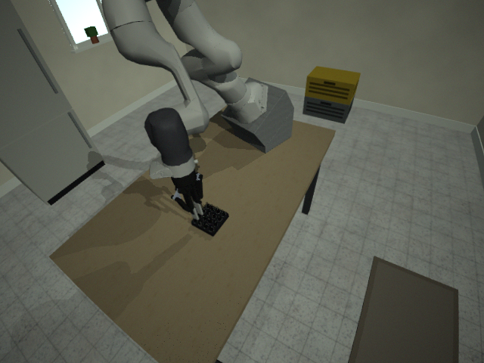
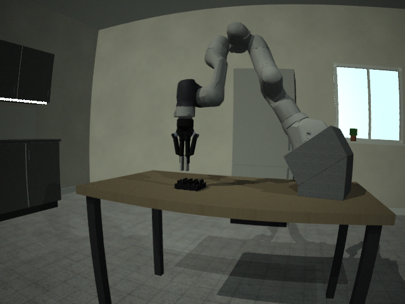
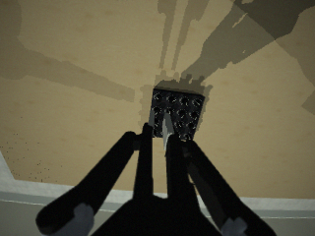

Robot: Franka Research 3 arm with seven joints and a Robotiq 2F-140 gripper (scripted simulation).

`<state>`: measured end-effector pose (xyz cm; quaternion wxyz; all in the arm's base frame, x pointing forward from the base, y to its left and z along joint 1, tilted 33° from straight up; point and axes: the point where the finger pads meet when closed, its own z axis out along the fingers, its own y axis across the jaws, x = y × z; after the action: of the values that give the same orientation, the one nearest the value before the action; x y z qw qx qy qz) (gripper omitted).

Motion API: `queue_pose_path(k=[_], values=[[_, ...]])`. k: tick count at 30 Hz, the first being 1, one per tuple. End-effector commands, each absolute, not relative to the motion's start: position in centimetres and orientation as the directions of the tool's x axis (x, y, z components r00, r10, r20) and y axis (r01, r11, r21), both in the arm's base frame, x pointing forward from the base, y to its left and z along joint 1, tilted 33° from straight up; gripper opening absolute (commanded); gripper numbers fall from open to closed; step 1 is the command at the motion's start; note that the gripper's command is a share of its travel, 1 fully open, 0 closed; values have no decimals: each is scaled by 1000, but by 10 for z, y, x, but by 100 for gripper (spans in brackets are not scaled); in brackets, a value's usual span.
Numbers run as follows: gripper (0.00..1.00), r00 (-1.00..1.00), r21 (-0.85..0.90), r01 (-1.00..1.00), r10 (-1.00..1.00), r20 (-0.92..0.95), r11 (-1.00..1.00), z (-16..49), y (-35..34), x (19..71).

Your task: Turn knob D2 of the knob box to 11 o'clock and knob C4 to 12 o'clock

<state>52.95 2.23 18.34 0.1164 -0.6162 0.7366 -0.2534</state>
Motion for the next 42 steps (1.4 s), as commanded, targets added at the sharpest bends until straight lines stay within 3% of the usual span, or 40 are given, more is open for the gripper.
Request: queue_pose_path(k=[1,42], values=[[12,-222,-524,-843,-966,132,122,181,23,534],[12,-222,-524,-843,-966,132,122,158,18,546]])
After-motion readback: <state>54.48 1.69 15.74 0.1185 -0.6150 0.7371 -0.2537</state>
